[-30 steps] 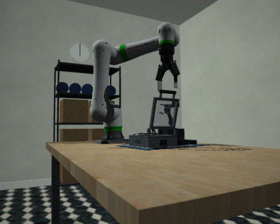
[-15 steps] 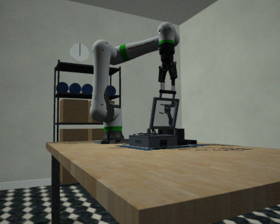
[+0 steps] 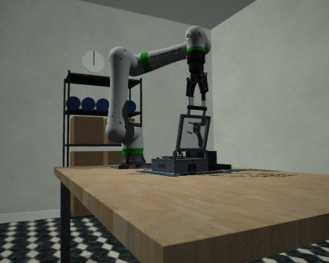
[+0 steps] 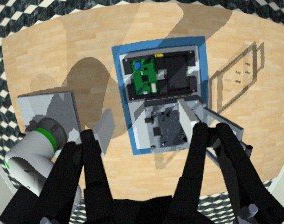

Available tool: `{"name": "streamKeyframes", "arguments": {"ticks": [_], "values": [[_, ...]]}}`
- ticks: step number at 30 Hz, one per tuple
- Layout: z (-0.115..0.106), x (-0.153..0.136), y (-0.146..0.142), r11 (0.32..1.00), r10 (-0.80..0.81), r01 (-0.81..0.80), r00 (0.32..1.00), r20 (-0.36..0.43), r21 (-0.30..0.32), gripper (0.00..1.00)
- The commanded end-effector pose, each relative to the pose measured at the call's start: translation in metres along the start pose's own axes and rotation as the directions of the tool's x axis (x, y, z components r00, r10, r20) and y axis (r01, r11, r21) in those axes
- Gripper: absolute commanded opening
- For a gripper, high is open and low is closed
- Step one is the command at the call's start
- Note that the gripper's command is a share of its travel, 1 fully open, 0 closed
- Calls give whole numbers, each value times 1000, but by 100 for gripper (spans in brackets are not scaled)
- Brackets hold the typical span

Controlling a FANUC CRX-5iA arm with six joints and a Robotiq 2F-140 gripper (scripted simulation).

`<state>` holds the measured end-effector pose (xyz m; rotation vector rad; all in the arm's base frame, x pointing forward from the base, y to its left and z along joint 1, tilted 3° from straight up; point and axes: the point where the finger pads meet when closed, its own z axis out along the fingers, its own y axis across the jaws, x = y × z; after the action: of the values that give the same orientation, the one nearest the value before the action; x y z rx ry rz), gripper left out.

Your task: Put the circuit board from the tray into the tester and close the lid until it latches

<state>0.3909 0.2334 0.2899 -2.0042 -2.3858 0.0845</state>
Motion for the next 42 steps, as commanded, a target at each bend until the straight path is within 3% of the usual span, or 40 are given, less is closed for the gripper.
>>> {"name": "streamKeyframes", "arguments": {"ticks": [1, 16, 20, 25, 31, 33, 42], "values": [[0, 0, 0, 1000, 0, 0, 1000, 0, 0, 58], [8, 1, 1, 1000, 0, 0, 1000, 0, 0, 58], [23, 2, 1, 1000, 0, 0, 1000, 0, 0, 58], [56, 5, 3, 1000, 0, 0, 1000, 0, 0, 58], [112, 10, 6, 1000, 0, 0, 1000, 0, 0, 58], [112, 10, 6, 1000, 0, 0, 1000, 0, 0, 58], [196, 17, 10, 1000, 0, 0, 1000, 0, 0, 58]]}}
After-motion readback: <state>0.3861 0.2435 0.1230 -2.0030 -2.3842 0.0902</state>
